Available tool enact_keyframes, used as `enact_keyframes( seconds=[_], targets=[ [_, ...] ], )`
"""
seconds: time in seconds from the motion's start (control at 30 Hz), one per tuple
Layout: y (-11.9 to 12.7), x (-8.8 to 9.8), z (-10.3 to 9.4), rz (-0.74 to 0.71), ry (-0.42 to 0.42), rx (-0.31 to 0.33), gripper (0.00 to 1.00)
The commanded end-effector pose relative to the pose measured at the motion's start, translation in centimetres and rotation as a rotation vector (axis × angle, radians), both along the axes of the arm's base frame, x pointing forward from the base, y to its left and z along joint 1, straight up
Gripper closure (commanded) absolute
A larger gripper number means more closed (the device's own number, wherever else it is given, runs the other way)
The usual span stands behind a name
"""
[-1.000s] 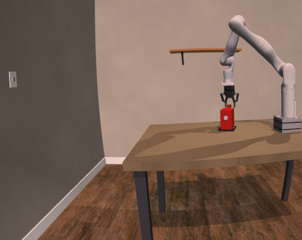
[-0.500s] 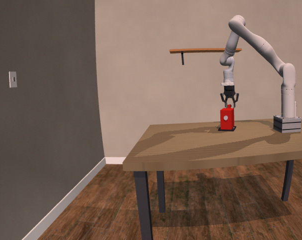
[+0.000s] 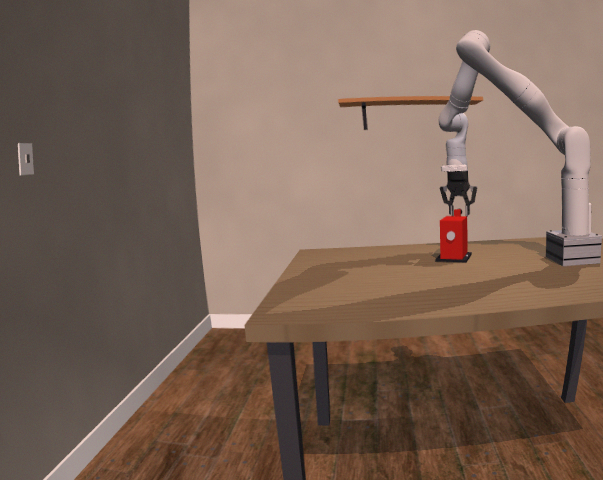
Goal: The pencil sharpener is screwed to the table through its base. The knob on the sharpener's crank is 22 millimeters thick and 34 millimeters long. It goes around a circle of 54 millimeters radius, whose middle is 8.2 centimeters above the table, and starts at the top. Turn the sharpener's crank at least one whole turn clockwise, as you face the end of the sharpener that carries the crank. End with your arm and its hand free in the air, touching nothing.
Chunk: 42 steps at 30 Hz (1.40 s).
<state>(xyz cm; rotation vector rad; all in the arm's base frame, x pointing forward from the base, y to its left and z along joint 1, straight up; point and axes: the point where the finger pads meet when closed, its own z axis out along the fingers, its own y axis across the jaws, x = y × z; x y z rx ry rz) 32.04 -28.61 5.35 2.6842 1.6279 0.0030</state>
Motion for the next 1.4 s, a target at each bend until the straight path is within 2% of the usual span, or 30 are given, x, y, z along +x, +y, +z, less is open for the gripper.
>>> enact_keyframes(
  seconds=[0.0,0.13,0.17,1.37],
  targets=[
    [-0.03,0.03,0.06,0.000,-0.001,-0.001,0.47],
    [-0.03,0.03,0.06,0.000,-0.001,-0.001,0.47],
    [-0.03,0.03,0.06,0.000,-0.001,-0.001,1.00],
    [-0.03,0.03,0.06,0.000,-0.001,-0.001,1.00]
  ],
)
